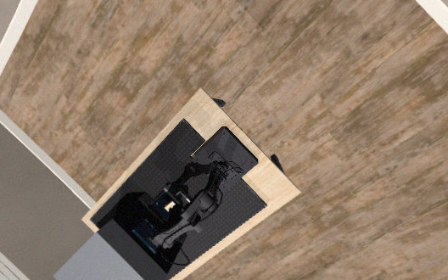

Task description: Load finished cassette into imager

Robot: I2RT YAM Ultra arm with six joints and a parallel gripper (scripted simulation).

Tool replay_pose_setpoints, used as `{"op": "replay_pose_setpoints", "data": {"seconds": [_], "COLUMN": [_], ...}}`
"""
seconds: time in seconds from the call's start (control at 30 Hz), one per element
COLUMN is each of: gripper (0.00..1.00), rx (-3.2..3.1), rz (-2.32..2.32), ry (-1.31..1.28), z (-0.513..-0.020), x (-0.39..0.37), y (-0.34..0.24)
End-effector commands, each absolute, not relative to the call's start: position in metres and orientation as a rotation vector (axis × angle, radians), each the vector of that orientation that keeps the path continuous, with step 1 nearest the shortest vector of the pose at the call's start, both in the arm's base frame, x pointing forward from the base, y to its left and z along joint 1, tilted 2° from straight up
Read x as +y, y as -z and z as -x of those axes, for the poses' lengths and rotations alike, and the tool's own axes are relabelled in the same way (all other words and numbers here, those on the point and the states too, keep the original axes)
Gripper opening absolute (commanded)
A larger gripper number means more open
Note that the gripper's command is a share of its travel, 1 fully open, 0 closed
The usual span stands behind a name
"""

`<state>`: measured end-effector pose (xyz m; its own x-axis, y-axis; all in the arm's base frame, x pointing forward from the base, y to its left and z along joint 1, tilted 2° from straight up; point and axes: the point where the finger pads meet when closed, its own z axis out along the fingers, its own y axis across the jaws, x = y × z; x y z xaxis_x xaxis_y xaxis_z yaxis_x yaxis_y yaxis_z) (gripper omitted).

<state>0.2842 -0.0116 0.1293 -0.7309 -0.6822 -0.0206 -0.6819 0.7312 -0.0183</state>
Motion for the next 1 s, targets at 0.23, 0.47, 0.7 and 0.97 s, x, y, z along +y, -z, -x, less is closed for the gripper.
{"op": "replay_pose_setpoints", "data": {"seconds": [0.23, 0.47, 0.7, 0.97], "gripper": [0.35, 0.35, 0.35, 0.35], "rx": [3.095, 3.141, 3.156, 3.152], "rz": [0.526, 0.27, -0.06, -0.054], "ry": [-0.026, -0.034, -0.055, -0.044], "z": [-0.2875, -0.2875, -0.2873, -0.2872], "x": [-0.0106, -0.011, -0.011, -0.0112], "y": [-0.1347, -0.1346, -0.1377, -0.1389]}}
